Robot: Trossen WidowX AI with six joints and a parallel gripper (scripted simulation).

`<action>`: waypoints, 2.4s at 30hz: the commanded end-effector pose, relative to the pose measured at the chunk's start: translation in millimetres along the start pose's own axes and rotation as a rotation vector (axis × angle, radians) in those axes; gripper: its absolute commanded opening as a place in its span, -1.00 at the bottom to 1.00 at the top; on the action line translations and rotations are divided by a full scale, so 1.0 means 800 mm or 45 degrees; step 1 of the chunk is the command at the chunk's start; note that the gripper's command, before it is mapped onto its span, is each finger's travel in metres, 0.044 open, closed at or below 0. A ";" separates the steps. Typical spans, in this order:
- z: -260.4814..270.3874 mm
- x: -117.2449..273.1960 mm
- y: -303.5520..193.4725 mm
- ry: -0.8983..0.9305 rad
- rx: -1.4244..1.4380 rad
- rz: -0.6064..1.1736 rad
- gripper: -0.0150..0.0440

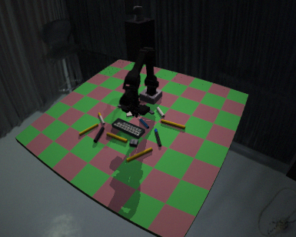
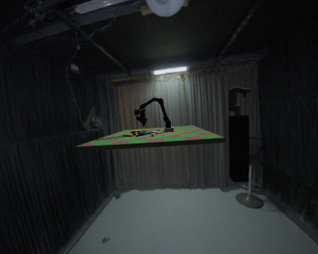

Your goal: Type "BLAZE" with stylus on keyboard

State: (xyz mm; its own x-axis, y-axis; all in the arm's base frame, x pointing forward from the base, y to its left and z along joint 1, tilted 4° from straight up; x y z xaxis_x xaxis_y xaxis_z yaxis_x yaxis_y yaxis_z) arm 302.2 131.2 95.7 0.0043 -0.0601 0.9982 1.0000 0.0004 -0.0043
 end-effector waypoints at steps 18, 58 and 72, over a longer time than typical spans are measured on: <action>0.015 -0.039 -0.061 -0.509 -1.797 -0.194 0.02; 0.018 -0.050 -0.075 -0.586 -2.373 -0.472 0.02; 0.018 -0.057 -0.075 -0.586 -2.373 -0.472 0.02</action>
State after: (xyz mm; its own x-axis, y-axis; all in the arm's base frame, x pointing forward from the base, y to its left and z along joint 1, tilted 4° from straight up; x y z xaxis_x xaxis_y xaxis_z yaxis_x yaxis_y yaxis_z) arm 242.6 149.0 55.9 0.1321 0.4048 0.9048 -0.2949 -0.8554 0.4258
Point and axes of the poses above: the point midway between the two fingers, 35 mm back from their tips, its own x axis back along the fingers, its own z axis across the jaws, y = z × x, the point moved 1 cm from there along x, back along the fingers, and after that the axes turned 4 degrees about -x, right-handed, at the moved point
